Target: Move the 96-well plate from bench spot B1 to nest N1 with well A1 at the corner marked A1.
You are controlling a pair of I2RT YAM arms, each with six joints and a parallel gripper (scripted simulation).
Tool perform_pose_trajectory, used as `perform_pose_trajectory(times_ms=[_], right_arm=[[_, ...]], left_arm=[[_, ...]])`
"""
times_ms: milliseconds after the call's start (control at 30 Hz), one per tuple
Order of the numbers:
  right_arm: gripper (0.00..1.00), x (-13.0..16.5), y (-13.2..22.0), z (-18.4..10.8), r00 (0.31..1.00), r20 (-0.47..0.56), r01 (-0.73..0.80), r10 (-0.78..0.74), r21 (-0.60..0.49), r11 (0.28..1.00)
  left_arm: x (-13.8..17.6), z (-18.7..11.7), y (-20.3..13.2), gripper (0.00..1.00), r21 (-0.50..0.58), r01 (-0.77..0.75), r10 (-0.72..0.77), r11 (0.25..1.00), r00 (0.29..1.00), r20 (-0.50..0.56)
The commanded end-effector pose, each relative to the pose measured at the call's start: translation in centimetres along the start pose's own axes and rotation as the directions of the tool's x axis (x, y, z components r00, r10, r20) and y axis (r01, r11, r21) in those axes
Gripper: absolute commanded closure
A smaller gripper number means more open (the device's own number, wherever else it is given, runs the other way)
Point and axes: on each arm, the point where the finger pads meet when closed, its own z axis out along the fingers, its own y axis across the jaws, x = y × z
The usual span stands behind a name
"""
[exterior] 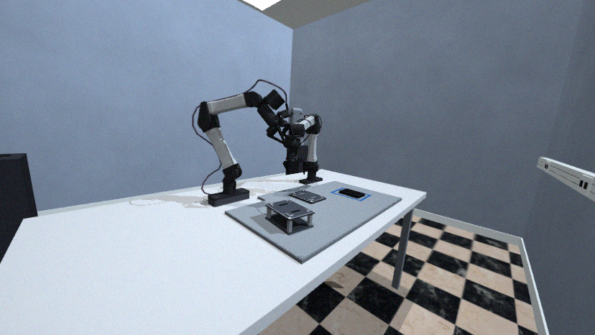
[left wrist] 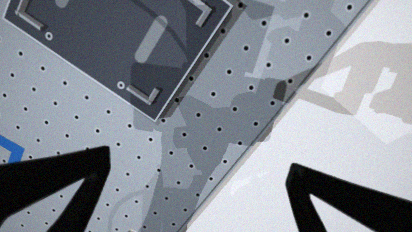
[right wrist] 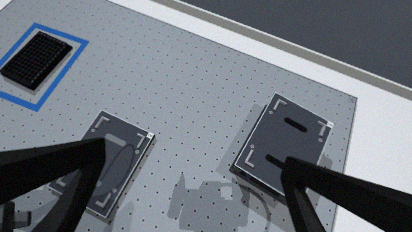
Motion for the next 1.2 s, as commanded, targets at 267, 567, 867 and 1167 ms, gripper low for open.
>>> perform_pose_trajectory(times_ms=[267,567,867,1167], right_arm=[[0.0,3.3,-6.4,3.1,0.94,0.179,-0.323,0.289,0.201,0.925],[0.0,6.8,-9.5,5.3,0.902,0.206,-0.427,0.379,0.291,0.856],[0.0,6.4,-8.8,5.9,0.913,0.196,-0.398,0.357,0.252,0.882],[0.0,0.6,3.3,7.6,0.971,0.223,-0.06,0.087,-0.127,0.99]], left_arm=[[3.5,-0.3,13.3,0.0,-0.026,0.306,-0.297,0.952,0.939,0.173],[7.3,1.3,23.5,0.0,-0.042,0.555,-0.536,0.831,0.818,0.207],[9.6,1.2,29.0,0.0,-0.049,0.676,-0.646,0.735,0.721,0.252],[10.9,1.5,30.5,0.0,-0.049,0.72,-0.692,0.692,0.681,0.24]])
